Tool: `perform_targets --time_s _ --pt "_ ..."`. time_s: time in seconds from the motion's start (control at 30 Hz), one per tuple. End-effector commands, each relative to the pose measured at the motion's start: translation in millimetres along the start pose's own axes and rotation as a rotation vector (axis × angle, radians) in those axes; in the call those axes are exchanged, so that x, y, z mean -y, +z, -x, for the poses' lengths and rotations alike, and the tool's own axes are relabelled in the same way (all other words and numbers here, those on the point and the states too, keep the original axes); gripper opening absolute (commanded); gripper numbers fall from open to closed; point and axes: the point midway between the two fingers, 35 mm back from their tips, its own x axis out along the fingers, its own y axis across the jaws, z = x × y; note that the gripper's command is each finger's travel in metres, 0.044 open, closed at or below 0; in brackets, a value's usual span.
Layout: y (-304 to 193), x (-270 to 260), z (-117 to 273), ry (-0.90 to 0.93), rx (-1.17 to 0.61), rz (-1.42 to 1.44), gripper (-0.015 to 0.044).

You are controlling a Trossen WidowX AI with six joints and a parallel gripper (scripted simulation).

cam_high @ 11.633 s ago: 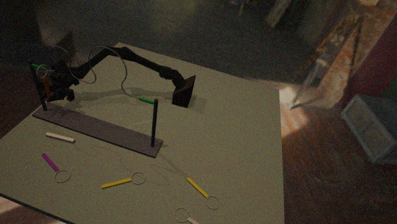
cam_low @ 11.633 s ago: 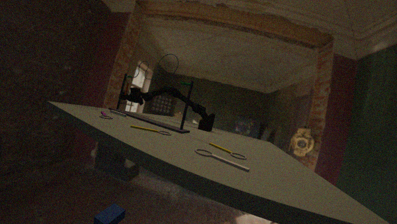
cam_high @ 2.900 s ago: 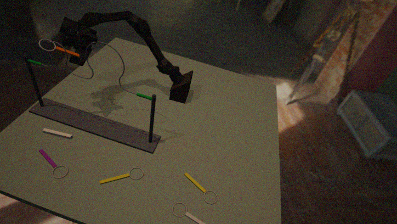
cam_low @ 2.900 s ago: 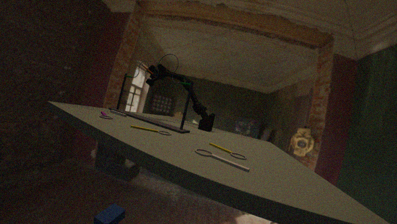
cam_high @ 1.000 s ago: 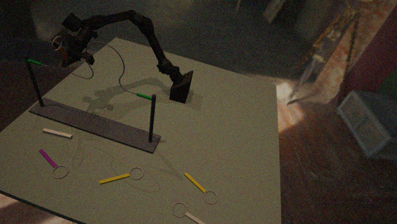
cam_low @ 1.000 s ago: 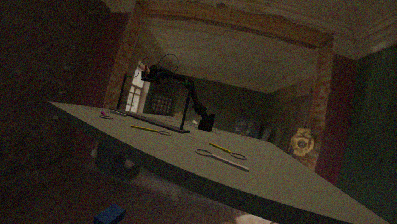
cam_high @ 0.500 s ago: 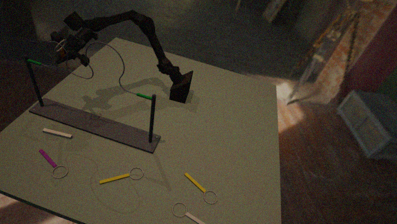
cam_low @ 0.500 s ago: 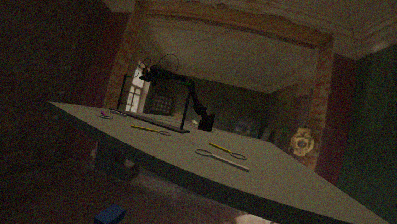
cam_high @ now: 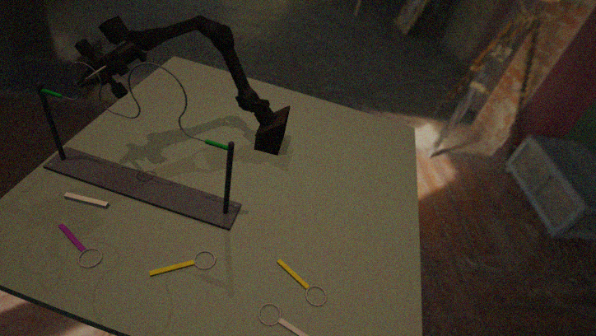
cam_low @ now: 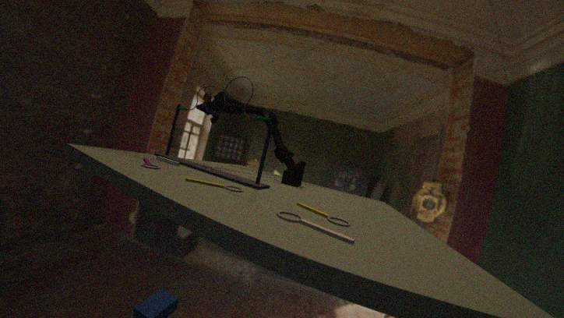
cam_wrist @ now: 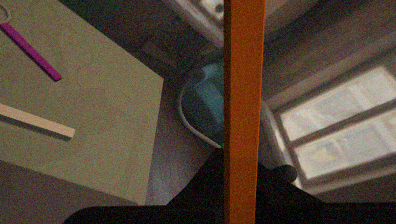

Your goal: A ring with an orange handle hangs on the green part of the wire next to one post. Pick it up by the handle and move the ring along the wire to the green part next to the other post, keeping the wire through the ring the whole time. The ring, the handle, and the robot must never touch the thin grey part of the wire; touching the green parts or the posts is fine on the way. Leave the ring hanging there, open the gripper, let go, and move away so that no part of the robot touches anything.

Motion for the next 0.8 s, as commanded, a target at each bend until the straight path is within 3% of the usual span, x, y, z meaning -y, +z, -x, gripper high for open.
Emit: perform_targets --time_s 0.0,0.77 --pt "0 7 2 -0.041 -0.002 0.066 -0.015" --pt "10 41 7 -0.282 0.004 0.503 -0.015"
